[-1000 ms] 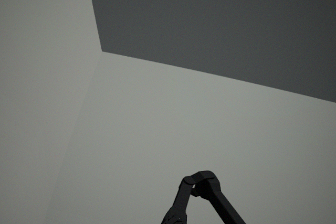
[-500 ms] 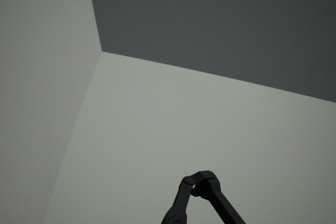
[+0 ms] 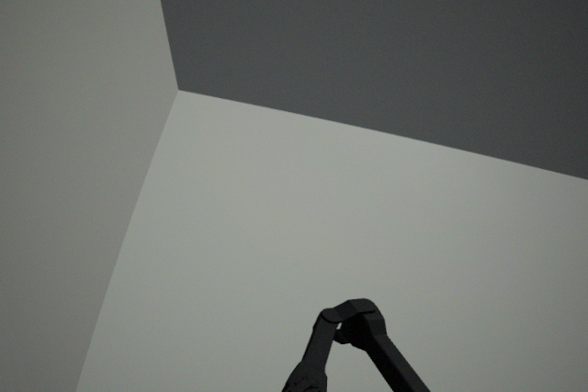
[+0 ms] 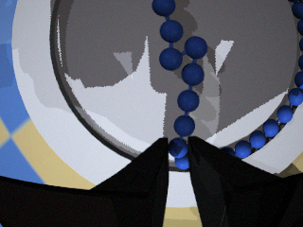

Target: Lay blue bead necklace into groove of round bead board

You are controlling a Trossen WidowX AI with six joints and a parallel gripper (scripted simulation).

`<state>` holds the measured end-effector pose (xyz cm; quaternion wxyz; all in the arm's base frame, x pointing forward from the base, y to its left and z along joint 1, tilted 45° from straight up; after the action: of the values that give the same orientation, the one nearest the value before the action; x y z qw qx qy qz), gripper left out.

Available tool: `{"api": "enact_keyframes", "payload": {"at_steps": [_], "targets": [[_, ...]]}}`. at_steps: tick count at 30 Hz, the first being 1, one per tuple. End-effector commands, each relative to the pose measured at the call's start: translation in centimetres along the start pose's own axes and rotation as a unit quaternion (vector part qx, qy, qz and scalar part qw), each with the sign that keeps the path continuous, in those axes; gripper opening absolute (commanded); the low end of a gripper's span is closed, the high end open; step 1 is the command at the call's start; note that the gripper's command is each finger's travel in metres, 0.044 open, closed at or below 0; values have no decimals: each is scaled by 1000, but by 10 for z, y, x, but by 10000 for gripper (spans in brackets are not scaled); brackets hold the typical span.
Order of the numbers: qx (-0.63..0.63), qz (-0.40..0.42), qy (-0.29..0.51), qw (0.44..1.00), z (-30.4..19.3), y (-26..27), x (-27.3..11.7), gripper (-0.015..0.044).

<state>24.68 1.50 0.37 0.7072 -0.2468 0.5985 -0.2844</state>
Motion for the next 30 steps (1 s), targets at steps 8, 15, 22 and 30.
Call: {"api": "enact_keyframes", "payload": {"at_steps": [8,15,22,30], "targets": [[-1,0,0,1000,0,0,-2,0],[-4,-1,-1,1000,-3,4,-6,0],[-4,-1,-1,1000,-8,11,-5,0],[0,-1,-1,1000,-7,11,-1,79]]}}
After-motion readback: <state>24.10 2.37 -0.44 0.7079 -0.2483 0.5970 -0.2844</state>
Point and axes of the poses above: the point midway between the two fingers, 35 mm back from their tips, its own x axis out along the fingers, its own y axis across the jaws, z = x × y, the point moved 7 cm from there along -x, back along the fingers, and after that the axes turned 15 degrees about -x, right-handed, at the moved point
